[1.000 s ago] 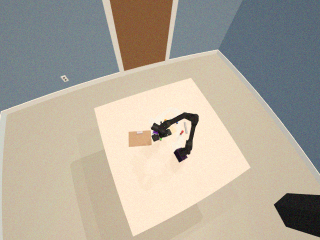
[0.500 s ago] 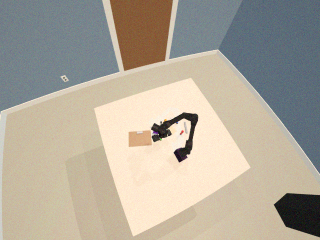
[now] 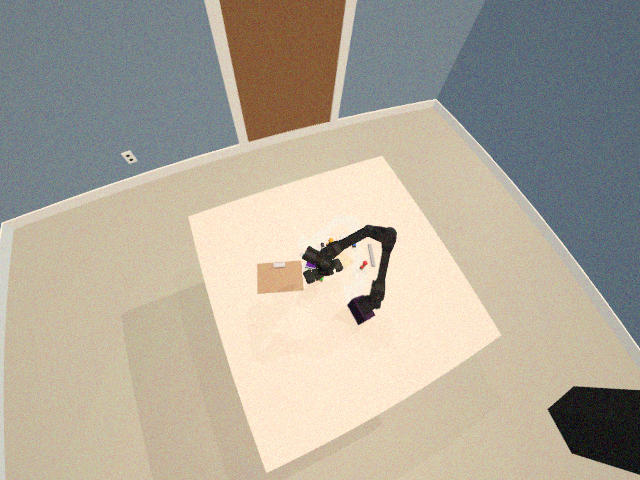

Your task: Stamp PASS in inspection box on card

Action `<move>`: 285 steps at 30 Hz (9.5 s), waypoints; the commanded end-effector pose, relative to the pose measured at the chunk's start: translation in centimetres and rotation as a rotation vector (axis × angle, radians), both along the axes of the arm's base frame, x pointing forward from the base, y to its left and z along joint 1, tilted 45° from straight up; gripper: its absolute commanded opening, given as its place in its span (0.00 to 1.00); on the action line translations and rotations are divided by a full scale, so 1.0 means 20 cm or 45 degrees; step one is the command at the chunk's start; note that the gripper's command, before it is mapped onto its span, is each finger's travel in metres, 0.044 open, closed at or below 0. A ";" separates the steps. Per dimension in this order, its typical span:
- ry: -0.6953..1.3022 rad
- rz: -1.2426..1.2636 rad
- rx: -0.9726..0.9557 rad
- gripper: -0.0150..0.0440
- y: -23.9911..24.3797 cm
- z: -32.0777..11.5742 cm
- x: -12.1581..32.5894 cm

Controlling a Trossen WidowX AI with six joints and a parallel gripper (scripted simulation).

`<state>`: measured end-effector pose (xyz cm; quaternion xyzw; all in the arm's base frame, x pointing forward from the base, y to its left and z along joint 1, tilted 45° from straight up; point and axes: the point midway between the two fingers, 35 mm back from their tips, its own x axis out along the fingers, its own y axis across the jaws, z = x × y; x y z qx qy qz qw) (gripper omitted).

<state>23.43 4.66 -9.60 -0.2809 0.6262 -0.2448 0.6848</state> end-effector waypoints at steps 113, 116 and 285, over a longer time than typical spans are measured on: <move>0.003 -0.002 0.001 0.25 0.19 0.19 -0.02; 0.003 -0.002 0.001 0.25 0.19 0.19 -0.02; -0.014 -0.012 -0.008 0.25 0.11 0.05 0.50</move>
